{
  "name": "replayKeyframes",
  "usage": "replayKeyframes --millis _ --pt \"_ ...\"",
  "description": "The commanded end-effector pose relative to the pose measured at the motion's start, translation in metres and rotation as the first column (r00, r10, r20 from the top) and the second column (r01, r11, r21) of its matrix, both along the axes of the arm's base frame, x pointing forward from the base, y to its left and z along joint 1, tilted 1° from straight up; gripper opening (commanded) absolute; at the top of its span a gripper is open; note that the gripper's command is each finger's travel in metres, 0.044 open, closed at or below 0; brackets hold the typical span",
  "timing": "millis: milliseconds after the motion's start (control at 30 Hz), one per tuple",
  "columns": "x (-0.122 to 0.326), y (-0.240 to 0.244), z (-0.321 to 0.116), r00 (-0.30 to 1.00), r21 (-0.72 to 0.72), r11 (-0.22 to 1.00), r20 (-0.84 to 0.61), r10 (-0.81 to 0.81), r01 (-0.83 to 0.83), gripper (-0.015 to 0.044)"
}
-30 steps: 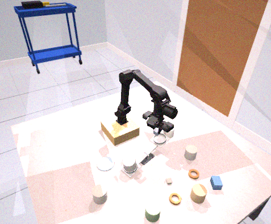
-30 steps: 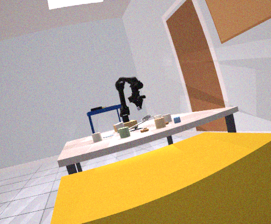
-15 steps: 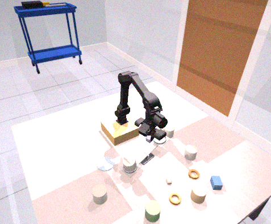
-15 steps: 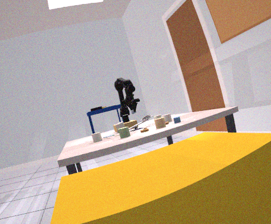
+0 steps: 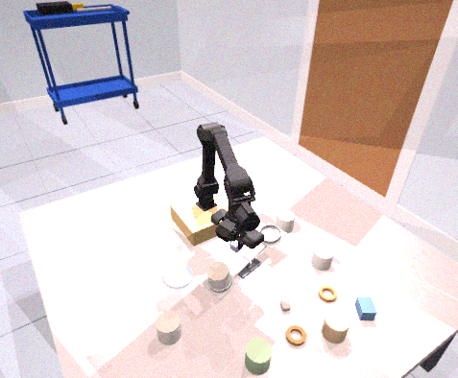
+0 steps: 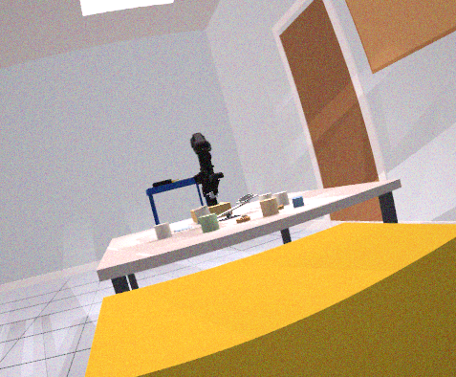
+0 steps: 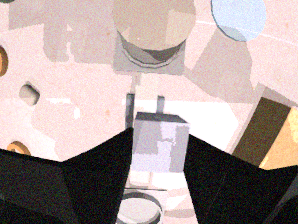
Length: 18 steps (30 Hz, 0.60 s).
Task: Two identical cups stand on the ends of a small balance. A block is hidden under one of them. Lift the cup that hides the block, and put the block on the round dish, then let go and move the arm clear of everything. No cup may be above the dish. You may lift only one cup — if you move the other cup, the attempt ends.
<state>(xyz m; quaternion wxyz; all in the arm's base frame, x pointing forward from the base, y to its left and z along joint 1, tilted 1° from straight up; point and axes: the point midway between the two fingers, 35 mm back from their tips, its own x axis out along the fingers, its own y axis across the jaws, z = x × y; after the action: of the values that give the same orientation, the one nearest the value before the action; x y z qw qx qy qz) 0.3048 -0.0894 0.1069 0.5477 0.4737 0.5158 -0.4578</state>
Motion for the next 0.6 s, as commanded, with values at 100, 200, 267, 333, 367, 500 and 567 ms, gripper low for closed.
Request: replayKeyframes --millis 100,200,267,333,367,500,567 --pt "-0.008 -0.030 -0.010 1.000 0.000 1.000 -0.003 0.004 -0.004 0.0000" --pt "-0.012 -0.043 -0.013 1.000 -0.002 1.000 -0.004 0.005 -0.005 0.0000" --pt "-0.015 -0.051 -0.016 1.000 -0.003 1.000 -0.004 0.005 -0.005 0.0000" --pt "-0.018 -0.059 -0.018 1.000 -0.004 1.000 -0.005 0.005 -0.005 0.0000" --pt "-0.020 -0.063 -0.019 1.000 -0.005 1.000 -0.005 0.006 -0.006 0.0000" --pt "-0.029 -0.079 -0.024 1.000 -0.007 1.000 -0.008 0.001 -0.001 0.0000" --pt "-0.033 -0.087 -0.027 1.000 -0.008 1.000 -0.010 -0.004 0.004 0.0000"
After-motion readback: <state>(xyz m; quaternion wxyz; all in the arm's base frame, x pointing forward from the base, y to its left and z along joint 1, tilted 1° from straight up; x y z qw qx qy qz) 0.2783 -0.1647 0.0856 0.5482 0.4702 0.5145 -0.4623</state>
